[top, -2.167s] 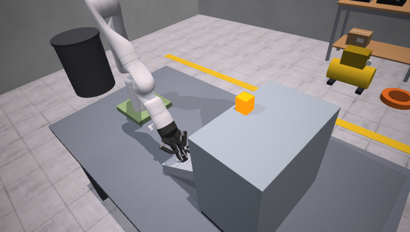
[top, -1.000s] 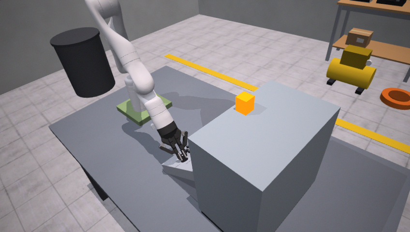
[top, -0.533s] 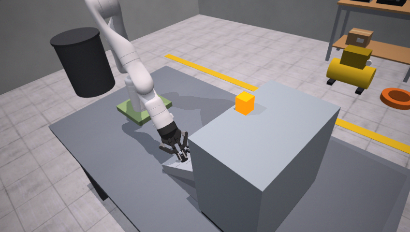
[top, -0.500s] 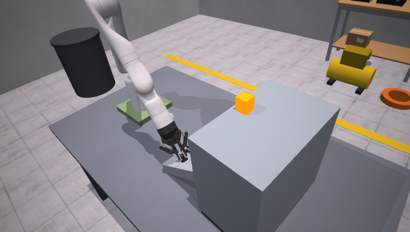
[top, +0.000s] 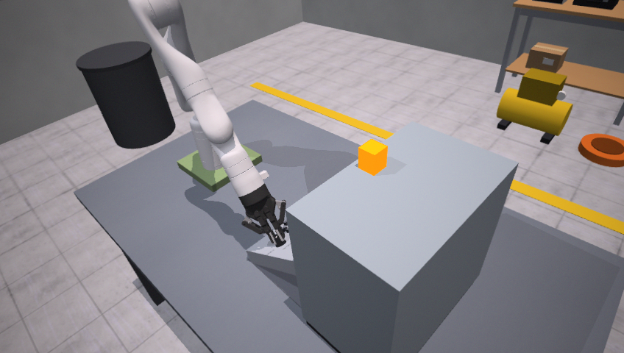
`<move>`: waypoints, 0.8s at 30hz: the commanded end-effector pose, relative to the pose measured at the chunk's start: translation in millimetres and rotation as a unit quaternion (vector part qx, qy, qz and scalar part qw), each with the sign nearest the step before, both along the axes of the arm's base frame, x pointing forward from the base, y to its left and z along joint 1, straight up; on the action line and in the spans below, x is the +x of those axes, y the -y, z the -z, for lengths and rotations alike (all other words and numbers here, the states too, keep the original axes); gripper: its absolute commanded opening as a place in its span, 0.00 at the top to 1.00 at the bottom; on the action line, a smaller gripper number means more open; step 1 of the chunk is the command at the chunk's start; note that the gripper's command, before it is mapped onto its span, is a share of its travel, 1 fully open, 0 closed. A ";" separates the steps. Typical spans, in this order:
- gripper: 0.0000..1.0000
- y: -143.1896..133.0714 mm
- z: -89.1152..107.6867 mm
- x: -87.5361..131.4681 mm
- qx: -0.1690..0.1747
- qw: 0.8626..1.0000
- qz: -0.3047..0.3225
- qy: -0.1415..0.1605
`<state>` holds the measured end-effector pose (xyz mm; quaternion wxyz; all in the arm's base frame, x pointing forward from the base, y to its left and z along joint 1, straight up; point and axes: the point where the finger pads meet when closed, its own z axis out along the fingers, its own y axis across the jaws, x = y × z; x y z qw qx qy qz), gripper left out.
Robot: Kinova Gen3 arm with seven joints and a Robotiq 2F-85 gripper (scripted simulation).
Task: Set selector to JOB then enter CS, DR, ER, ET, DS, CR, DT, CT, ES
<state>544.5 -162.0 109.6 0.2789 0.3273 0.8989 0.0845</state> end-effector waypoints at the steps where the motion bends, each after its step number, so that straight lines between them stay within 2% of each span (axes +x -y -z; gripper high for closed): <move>1: 0.90 0.5 -0.6 0.6 0.011 1.000 0.017 0.000; 14: 0.90 0.5 -0.6 0.6 0.077 0.990 0.115 0.004; 16: 0.90 0.5 -0.6 0.6 0.077 0.990 0.115 0.004; 24: 0.90 0.5 -0.6 0.6 0.116 0.978 0.174 0.006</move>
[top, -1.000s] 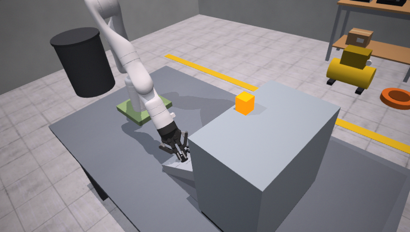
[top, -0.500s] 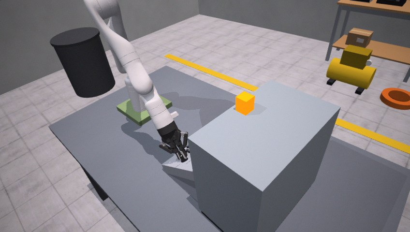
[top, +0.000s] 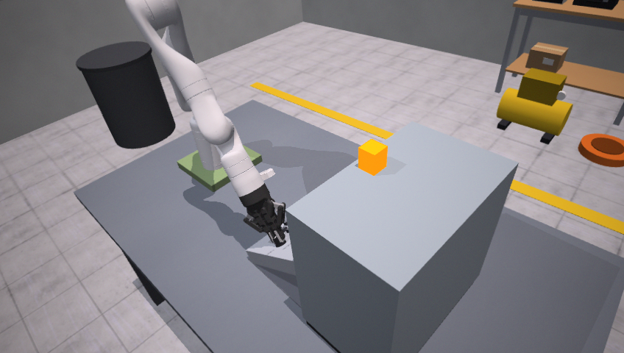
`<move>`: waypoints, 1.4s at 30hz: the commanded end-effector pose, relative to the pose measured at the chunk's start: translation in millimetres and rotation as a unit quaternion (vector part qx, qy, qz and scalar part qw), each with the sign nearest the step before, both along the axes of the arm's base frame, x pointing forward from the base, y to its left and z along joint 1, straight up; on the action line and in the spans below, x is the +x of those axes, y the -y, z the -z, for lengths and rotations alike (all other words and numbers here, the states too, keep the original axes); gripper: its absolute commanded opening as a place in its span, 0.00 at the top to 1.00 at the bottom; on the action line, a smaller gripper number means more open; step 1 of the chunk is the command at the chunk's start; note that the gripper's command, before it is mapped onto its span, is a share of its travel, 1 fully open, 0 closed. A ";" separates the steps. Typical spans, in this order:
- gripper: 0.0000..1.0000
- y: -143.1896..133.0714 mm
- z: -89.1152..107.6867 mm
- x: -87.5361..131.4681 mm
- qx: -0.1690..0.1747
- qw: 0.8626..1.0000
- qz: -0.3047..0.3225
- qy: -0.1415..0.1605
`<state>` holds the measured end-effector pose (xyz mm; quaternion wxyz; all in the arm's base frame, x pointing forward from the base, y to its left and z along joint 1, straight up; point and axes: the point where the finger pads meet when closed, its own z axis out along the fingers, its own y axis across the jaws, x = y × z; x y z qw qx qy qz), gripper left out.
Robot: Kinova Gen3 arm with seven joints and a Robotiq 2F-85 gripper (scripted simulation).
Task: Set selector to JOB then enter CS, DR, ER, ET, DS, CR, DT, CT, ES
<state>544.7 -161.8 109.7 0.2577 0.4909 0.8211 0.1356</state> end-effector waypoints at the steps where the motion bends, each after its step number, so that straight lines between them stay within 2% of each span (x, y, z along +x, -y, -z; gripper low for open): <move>1: 0.90 0.7 -0.5 0.4 0.016 1.000 0.025 0.001; 11: 0.90 0.7 -0.5 0.4 0.053 0.995 0.079 0.003; 24: 0.90 0.7 -0.5 0.4 0.103 0.983 0.155 0.005; 42: 0.90 0.7 -0.5 0.4 0.143 0.966 0.215 0.008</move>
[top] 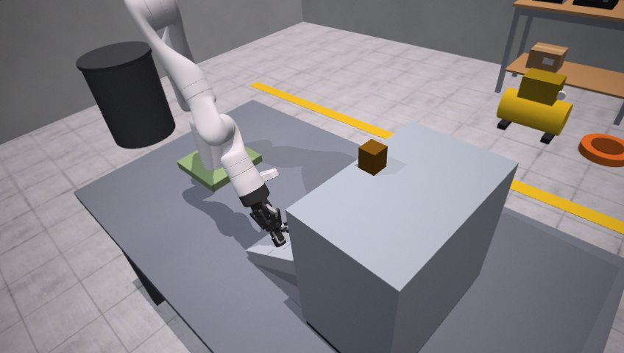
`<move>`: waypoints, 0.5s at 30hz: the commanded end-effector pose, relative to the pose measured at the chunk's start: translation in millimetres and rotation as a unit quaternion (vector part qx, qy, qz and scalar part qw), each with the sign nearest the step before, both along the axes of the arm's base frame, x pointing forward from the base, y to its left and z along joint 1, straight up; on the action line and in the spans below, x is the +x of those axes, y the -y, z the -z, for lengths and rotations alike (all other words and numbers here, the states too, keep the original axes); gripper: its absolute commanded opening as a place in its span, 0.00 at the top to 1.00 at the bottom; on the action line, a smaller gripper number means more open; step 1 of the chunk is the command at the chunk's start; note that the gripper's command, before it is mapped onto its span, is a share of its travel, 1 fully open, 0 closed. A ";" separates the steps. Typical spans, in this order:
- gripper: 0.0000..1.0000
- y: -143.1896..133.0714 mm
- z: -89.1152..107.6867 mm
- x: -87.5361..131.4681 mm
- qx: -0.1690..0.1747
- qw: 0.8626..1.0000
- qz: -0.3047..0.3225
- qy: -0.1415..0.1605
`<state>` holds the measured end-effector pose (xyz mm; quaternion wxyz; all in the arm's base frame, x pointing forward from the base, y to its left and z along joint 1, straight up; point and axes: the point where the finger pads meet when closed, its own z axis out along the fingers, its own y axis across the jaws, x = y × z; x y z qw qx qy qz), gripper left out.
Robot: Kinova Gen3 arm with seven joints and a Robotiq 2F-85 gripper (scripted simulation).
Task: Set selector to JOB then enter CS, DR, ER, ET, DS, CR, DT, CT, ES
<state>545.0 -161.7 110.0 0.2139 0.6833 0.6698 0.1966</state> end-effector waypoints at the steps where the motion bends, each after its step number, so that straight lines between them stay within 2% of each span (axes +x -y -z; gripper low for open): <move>1: 0.90 0.8 -0.2 0.0 0.002 1.000 0.004 0.000; 15: 0.90 0.8 -0.2 0.0 0.022 0.999 0.034 0.001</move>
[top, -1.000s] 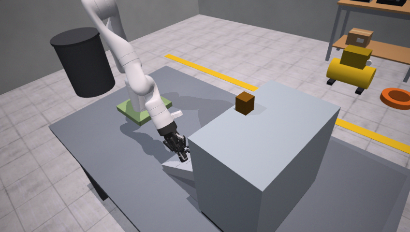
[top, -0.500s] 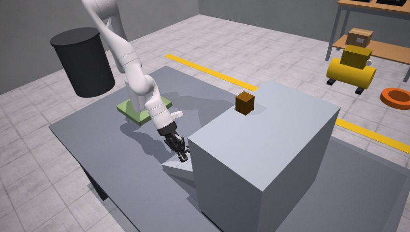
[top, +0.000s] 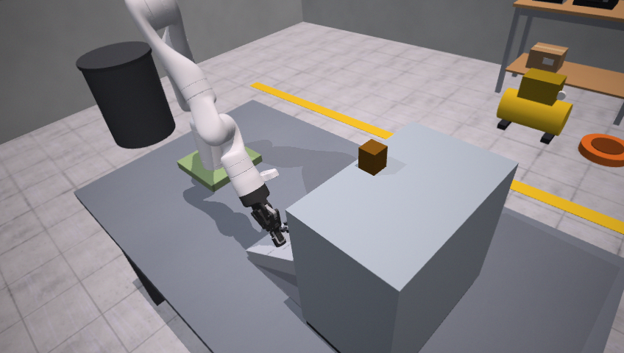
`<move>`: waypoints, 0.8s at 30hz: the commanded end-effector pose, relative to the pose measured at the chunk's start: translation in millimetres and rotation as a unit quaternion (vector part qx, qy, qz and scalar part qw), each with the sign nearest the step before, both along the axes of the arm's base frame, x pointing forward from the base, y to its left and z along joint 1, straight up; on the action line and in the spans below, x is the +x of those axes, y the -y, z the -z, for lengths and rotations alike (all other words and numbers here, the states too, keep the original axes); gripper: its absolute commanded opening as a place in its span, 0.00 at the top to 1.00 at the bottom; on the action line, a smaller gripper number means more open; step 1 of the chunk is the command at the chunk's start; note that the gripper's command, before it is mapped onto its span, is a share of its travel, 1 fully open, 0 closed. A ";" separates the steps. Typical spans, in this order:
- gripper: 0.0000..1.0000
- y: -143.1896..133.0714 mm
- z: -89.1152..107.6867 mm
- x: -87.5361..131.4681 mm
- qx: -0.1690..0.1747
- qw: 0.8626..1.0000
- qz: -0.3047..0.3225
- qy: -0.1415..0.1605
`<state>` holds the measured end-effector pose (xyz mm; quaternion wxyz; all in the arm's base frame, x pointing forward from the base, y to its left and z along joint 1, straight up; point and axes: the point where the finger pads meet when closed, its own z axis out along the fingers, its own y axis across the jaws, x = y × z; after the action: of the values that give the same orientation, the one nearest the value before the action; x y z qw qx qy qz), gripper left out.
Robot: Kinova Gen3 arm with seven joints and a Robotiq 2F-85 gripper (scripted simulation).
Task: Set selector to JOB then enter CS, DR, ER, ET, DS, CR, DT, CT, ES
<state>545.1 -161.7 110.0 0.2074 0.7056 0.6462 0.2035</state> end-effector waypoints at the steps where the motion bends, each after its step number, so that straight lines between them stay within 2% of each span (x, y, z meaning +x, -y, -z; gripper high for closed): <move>1: 0.90 0.9 -0.2 -0.1 0.004 1.000 0.007 0.000; 24: 0.90 0.9 -0.2 -0.1 0.009 1.000 0.014 0.001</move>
<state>545.1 -161.7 110.0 0.2054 0.7126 0.6386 0.2054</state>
